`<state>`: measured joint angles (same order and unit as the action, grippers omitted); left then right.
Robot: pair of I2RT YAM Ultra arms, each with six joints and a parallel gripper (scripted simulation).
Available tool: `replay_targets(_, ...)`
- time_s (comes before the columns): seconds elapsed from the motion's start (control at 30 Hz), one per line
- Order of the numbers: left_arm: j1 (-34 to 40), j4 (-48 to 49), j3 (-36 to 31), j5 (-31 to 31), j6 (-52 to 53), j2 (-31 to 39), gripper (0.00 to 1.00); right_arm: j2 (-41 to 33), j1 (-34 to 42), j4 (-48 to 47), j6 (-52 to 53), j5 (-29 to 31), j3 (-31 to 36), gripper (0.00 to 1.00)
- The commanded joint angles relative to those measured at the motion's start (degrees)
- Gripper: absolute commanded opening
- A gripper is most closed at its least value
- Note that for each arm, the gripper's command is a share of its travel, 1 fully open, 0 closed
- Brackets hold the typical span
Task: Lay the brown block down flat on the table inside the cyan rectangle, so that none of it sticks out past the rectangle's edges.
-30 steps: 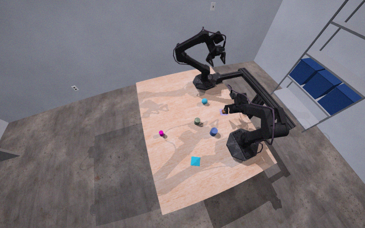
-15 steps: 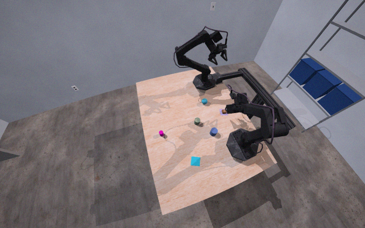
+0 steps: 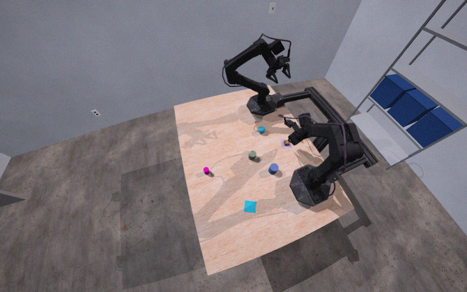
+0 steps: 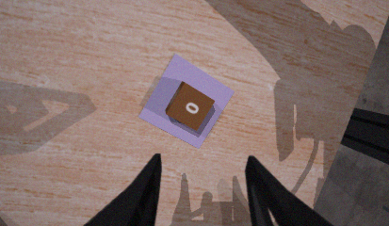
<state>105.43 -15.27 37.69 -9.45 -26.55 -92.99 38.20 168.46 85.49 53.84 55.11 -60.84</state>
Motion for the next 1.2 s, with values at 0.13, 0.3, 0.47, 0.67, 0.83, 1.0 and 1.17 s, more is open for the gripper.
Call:
replay_targets(0.13,-0.9,-8.2,6.6,0.5,-17.1,-5.3,0.55,0.5,0.4,0.3,0.5,1.1,-0.3,1.00)
replay_targets(0.3,-1.6,-12.7,12.3,0.9,-29.6,-11.5,0.55,0.5,0.4,0.3,0.5,1.1,-0.3,1.00)
replay_targets(0.47,-2.2,-17.4,17.6,1.2,-40.9,-16.9,0.55,0.5,0.4,0.3,0.5,1.1,-0.3,1.00)
replay_targets(0.67,-2.8,-21.9,22.4,1.2,-50.5,-21.5,0.55,0.5,0.4,0.3,0.5,1.1,-0.3,1.00)
replay_targets(0.83,-3.4,-25.1,27.1,1.5,-58.3,-26.4,0.55,0.5,0.4,0.3,0.5,1.1,-0.3,1.00)
replay_targets(1.0,-3.4,-25.4,29.6,1.4,-58.6,-28.7,0.55,0.5,0.4,0.3,0.5,1.1,-0.3,1.00)
replay_targets(1.17,-3.5,-25.9,29.0,1.4,-58.8,-28.9,0.55,0.5,0.4,0.3,0.5,1.1,-0.3,1.00)
